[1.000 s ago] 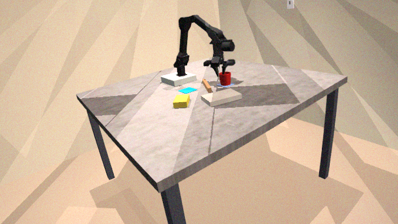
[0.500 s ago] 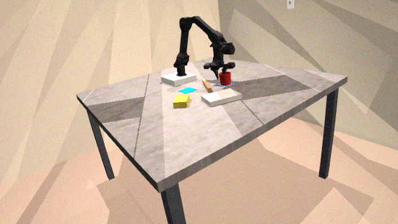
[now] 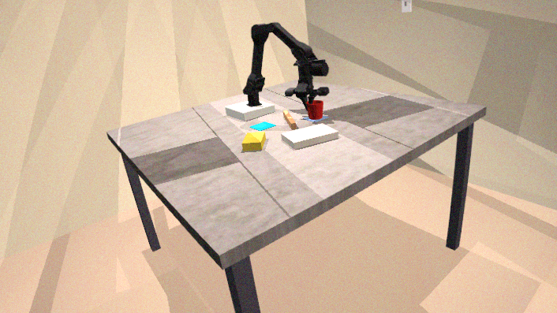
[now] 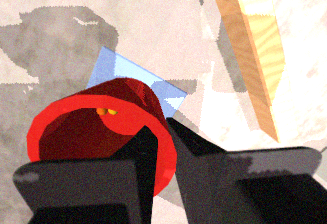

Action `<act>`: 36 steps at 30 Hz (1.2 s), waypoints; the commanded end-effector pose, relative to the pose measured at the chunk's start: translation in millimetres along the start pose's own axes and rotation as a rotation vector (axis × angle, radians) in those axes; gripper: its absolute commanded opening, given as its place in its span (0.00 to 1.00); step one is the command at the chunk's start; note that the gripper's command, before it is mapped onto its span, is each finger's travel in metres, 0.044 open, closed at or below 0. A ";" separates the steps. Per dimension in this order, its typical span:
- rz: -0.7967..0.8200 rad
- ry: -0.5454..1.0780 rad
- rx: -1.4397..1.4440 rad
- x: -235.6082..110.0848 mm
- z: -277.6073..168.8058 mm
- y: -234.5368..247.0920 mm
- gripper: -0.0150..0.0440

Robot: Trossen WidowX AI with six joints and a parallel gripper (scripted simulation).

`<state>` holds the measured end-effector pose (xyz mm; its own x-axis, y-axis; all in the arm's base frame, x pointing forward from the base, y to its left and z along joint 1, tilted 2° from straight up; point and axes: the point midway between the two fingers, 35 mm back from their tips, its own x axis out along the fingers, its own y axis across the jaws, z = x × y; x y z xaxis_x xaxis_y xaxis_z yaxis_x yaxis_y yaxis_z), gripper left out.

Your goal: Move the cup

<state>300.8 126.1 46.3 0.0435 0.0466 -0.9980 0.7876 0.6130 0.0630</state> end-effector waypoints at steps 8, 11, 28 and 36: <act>-0.001 0.000 0.001 -15.3 0.4 1.1 0.25; -0.002 0.001 0.002 -27.2 0.3 0.6 0.25; -0.008 0.002 0.006 -52.6 0.0 -4.7 0.25; -0.008 0.002 0.006 -52.6 0.0 -4.7 0.25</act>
<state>294.8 120.7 98.7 0.0366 0.0433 -0.9984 0.7917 0.6084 0.0554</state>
